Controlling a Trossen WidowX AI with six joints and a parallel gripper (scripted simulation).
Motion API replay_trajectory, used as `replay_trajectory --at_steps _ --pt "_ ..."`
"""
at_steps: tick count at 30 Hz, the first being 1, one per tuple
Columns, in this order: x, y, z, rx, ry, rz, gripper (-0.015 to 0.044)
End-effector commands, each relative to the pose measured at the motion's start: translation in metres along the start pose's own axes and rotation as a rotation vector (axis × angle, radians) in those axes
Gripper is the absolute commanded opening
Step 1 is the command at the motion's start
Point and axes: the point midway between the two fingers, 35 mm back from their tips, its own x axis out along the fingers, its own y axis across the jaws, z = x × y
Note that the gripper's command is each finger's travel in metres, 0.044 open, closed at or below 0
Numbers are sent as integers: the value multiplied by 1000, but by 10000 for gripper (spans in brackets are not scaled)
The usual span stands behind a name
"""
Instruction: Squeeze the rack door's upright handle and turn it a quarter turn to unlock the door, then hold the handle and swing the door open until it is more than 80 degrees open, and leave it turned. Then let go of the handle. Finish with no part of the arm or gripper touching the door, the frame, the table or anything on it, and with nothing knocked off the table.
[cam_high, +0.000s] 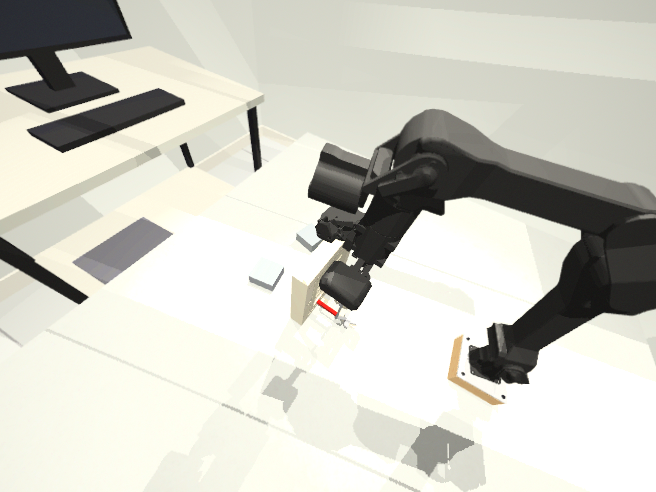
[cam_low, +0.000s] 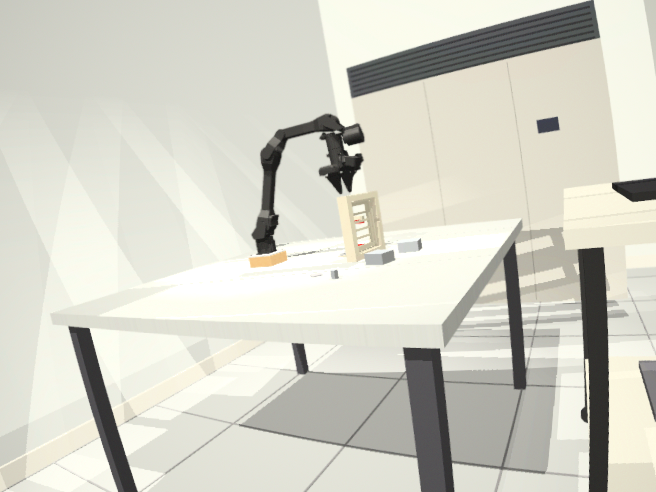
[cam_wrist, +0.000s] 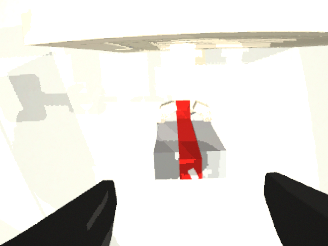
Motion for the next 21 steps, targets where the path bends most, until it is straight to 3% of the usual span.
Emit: replay_trajectory --at_steps 1,21 --pt "0 -1 -2 8 23 -12 281" --pt "30 -1 -1 10 39 -10 281"
